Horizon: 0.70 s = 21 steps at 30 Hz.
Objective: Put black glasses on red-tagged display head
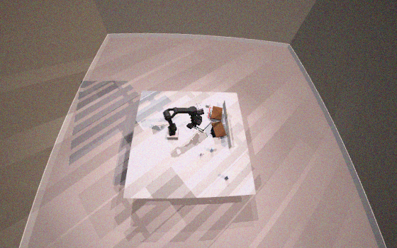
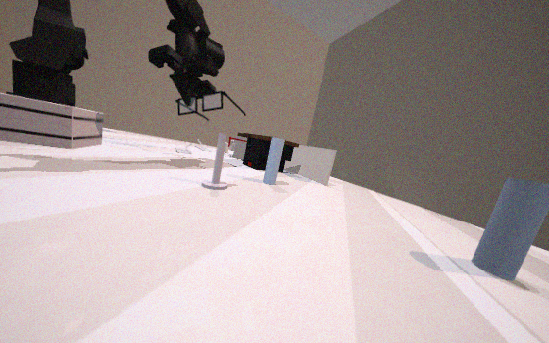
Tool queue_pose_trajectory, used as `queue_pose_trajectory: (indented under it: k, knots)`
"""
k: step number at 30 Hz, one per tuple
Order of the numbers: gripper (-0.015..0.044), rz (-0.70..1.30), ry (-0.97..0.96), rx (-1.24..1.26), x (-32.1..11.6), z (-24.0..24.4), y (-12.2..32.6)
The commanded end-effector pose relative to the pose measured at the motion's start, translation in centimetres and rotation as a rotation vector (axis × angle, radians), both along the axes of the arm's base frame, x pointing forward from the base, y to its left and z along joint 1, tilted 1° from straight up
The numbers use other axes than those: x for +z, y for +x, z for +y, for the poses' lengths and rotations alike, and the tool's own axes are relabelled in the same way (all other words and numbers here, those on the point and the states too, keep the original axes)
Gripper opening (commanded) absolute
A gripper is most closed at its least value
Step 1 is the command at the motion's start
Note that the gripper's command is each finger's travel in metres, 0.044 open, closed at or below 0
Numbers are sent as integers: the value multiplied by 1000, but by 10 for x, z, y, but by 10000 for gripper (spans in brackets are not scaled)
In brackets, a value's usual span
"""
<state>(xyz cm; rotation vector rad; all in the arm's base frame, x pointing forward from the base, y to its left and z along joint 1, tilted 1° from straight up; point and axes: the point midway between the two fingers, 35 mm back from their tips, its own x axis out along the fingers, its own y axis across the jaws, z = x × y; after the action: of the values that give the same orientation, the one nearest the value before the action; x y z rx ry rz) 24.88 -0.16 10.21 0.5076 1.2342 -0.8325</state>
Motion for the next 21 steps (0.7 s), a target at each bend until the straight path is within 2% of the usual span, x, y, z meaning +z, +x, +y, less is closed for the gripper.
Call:
queue_pose_trajectory:
  k: [1,21]
  knots:
    - [0,-42,-17,-62,3,9,-2]
    - [0,-358,-9,-397,22,62,-13]
